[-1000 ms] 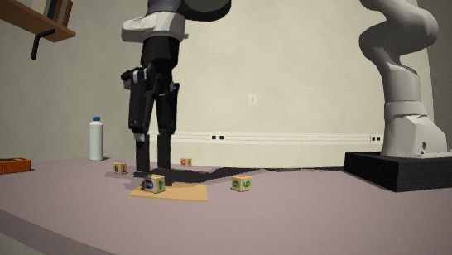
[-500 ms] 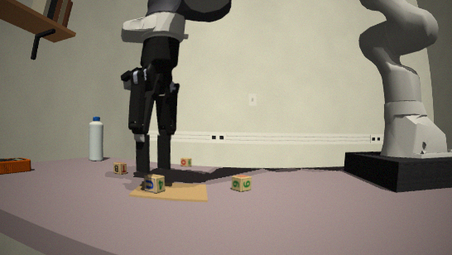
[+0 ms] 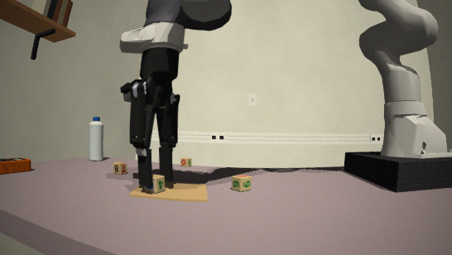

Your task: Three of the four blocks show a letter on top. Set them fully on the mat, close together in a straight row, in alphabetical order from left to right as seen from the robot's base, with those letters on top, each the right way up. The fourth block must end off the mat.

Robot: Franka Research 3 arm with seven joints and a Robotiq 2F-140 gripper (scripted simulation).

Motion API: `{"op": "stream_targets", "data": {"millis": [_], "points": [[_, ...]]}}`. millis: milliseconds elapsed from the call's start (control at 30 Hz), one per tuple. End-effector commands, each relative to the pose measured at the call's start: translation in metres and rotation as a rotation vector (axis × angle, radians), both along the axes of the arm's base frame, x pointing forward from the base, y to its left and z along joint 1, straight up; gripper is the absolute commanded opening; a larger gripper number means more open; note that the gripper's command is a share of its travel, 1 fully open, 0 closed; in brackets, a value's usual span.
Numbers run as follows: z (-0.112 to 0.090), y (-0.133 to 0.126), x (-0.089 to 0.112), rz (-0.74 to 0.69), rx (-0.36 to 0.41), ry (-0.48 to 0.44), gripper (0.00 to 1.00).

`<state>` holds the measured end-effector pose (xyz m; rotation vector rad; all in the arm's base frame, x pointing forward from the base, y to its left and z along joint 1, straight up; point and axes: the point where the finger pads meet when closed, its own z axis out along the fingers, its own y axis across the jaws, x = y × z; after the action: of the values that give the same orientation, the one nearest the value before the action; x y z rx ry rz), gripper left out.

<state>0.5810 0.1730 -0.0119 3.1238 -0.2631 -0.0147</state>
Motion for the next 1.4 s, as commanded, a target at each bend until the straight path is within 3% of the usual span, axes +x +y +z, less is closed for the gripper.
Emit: {"op": "stream_targets", "data": {"millis": [0,1367], "points": [[-0.0054,0.001,0.0043,0.004,0.005,-0.011,0.46],[-0.013,0.001,0.0043,0.004,0.005,-0.011,0.46]]}}
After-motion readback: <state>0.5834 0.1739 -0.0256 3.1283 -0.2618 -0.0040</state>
